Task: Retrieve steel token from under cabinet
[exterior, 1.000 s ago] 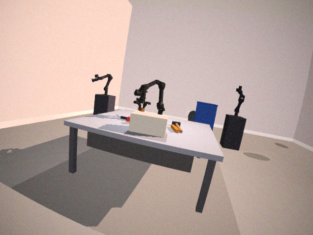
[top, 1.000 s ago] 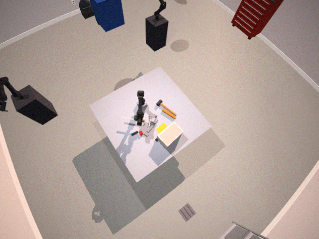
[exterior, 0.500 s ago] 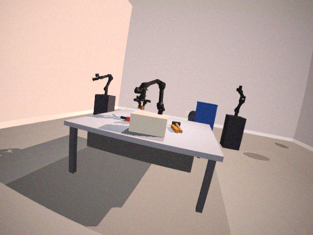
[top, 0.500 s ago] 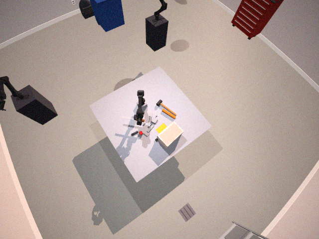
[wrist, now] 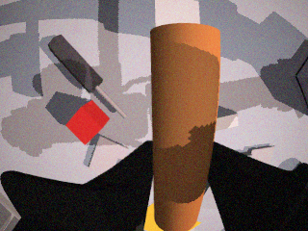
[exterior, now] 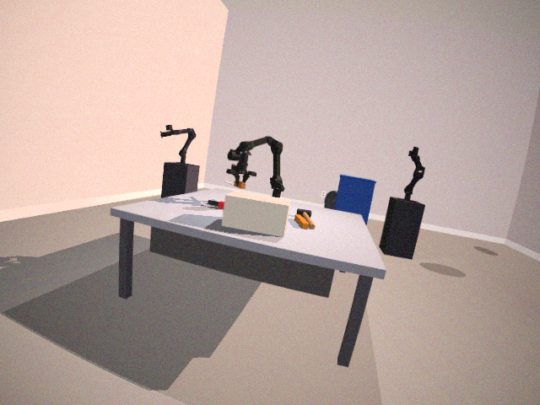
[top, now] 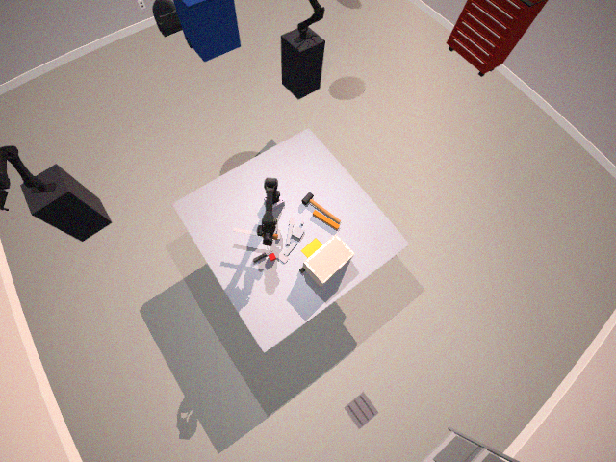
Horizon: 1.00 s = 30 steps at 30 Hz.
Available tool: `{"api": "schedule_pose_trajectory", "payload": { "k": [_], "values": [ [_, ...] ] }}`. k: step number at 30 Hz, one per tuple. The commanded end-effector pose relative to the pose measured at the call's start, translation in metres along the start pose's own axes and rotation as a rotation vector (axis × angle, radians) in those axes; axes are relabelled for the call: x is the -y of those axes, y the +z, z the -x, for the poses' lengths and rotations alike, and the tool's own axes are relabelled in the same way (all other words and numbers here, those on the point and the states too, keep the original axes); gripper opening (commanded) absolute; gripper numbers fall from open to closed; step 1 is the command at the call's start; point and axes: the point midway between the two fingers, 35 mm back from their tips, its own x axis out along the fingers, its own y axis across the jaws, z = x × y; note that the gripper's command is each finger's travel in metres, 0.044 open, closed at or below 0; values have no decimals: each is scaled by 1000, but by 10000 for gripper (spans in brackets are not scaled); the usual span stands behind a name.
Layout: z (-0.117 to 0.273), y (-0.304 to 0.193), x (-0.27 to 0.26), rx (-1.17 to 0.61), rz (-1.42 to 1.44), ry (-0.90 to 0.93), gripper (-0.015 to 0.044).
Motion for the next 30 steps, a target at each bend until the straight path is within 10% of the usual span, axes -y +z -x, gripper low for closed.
{"api": "schedule_pose_trajectory", "payload": {
  "k": [1, 30],
  "values": [
    [2, 1, -1, 7, 25, 5, 0],
    [2, 0, 0, 8, 253, 4, 0]
  ]
}}
